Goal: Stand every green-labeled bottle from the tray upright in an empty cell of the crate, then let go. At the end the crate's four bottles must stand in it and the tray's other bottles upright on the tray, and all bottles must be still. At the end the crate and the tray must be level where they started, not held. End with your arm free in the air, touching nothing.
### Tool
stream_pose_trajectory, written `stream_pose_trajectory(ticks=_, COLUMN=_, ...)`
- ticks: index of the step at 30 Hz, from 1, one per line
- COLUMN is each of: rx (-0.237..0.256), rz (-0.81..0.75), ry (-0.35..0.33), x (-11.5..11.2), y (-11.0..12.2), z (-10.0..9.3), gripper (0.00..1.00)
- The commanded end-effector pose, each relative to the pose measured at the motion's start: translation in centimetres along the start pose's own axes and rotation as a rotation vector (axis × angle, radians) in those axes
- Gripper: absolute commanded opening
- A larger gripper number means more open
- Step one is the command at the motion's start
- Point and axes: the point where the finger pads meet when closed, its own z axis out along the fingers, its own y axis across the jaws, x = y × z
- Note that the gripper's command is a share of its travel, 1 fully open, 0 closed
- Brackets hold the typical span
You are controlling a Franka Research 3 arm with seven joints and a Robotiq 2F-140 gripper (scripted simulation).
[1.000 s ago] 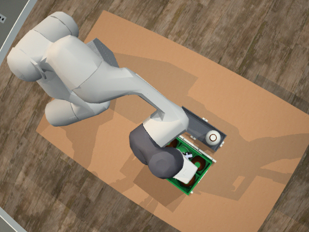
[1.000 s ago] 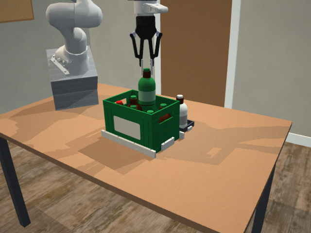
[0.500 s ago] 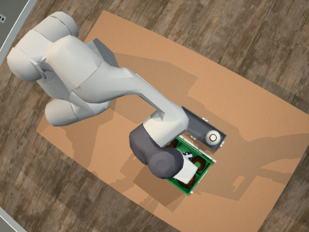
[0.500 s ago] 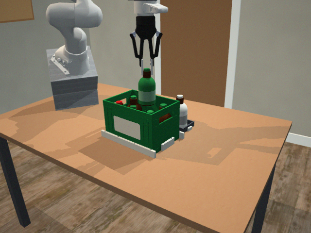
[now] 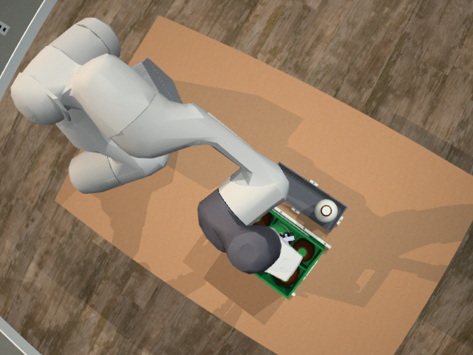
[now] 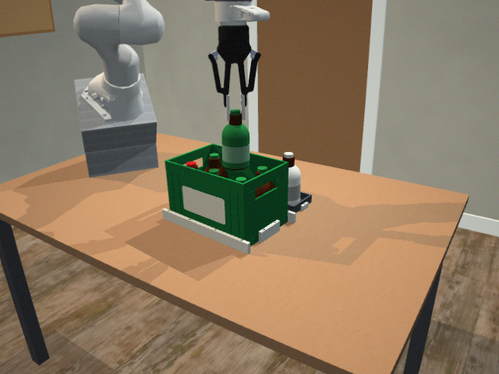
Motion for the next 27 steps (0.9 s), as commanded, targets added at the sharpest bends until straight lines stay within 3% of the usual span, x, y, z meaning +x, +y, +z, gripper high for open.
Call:
stream_pose_trajectory(ticks=1, rx=0.006, rz=-0.003, ry=0.007, x=0.1, y=-0.3, z=-0.2, gripper=0.0)
stream_pose_trajectory(ticks=27, rx=0.006, rz=-0.003, ry=0.007, x=0.1, y=-0.3, z=1.0, gripper=0.0)
